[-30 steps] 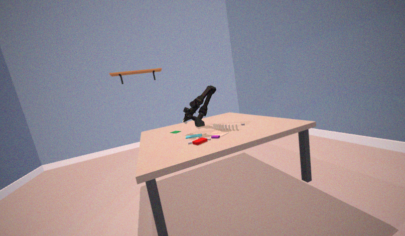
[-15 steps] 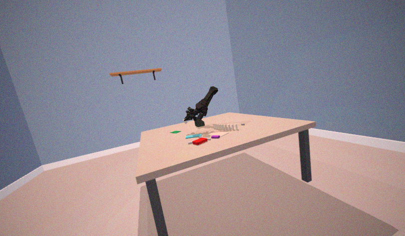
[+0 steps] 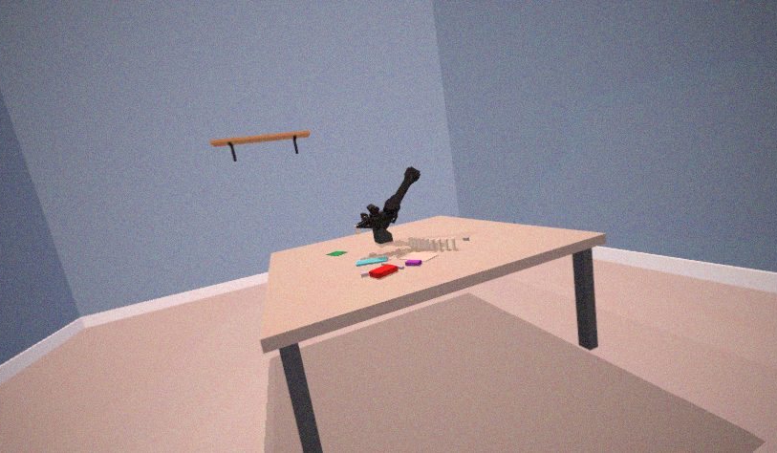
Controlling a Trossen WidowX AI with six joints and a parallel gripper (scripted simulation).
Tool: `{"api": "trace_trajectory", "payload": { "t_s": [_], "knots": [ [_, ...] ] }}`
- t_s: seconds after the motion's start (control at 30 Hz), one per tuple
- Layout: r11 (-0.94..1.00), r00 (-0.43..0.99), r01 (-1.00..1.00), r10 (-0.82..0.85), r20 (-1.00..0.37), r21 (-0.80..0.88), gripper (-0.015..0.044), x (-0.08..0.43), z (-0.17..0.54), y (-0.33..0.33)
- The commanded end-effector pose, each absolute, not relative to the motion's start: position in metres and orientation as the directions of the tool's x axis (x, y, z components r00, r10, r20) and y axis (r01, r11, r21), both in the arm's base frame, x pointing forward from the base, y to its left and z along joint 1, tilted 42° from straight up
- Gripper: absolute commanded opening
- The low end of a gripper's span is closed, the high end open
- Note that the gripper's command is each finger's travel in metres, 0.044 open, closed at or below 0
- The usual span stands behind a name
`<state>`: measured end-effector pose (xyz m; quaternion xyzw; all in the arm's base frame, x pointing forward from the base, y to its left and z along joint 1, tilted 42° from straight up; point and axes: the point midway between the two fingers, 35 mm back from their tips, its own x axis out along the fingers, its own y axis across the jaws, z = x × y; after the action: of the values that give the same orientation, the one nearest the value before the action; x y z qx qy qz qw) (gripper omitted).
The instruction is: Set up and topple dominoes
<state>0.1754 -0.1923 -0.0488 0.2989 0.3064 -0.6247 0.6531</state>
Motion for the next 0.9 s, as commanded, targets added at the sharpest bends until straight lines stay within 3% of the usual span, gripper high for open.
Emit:
{"api": "trace_trajectory", "payload": {
  "t_s": [0.0,0.23,0.87],
  "knots": [
    [0.024,0.053,0.998,-0.679,-0.732,0.05,0.0026,0.172,-0.042,-0.189],
    [0.009,0.097,0.991,-0.748,-0.656,0.136,0.0026,0.166,-0.03,-0.183],
    [0.009,0.098,0.99,-0.75,-0.654,0.139,0.0026,0.166,-0.03,-0.183]
  ]
}}
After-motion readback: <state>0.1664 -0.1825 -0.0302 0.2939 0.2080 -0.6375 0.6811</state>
